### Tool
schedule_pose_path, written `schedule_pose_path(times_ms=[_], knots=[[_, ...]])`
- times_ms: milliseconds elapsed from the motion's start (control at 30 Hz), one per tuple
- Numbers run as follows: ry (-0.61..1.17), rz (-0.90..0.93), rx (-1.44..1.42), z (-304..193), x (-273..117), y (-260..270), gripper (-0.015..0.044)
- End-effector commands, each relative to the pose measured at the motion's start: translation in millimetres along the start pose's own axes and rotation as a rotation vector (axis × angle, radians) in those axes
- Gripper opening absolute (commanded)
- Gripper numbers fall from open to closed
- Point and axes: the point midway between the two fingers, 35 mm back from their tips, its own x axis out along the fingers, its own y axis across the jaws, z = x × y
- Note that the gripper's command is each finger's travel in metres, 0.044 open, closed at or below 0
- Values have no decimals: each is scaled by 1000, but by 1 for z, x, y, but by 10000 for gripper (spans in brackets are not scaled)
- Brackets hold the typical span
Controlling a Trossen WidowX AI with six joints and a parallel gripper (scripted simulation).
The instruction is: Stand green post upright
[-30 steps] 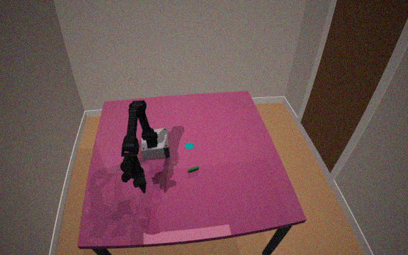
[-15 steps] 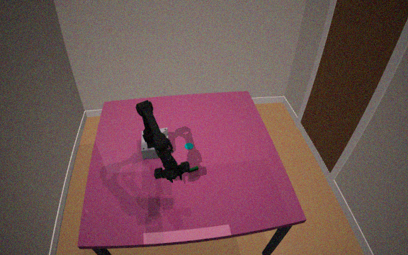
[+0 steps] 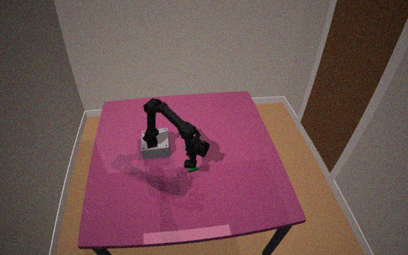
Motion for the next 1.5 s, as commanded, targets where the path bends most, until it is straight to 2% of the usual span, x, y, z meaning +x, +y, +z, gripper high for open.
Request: schedule_pose_path(times_ms=[0, 100, 367, 667, 900, 1167, 1467], knots=[[71, 12, -357, 5, 6, 41, 233], [106, 22, -566, 6, 8, 64, 233], [109, 23, -581, 6, 11, 66, 233], [110, 23, -581, -5, 118, 64, 233], [110, 23, -581, -8, 126, 65, 233], [110, 23, -581, -8, 126, 65, 23], [78, -8, -564, 1, 119, 65, 23]])
